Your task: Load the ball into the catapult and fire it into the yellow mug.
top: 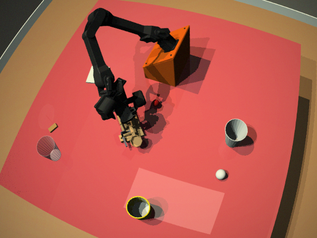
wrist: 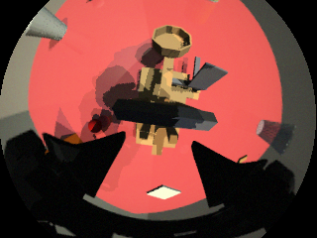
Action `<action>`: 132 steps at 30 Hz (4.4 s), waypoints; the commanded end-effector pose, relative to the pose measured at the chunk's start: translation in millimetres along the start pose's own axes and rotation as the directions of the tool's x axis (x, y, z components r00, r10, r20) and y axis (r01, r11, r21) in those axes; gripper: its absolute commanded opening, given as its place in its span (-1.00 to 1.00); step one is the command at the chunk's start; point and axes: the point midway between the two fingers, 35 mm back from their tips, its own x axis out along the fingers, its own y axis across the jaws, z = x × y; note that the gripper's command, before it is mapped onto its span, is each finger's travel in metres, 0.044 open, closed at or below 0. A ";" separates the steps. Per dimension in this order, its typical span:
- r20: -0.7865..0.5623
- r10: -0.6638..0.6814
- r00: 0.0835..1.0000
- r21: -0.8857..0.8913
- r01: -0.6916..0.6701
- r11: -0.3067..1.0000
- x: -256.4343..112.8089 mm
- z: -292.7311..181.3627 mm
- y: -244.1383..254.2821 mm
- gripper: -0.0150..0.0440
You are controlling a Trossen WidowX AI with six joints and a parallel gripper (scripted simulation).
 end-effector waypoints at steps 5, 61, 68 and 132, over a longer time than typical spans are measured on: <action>-0.004 0.003 1.000 -0.009 -0.003 1.000 15.2 -0.8 2.0 1.00; 0.012 0.016 1.000 -0.476 -0.008 0.879 -21.9 82.7 63.2 -0.49; 0.008 0.012 1.000 -0.669 -0.004 0.743 -21.0 117.3 95.8 -0.49; -0.002 0.014 1.000 -0.722 -0.011 0.692 22.8 133.5 100.5 0.84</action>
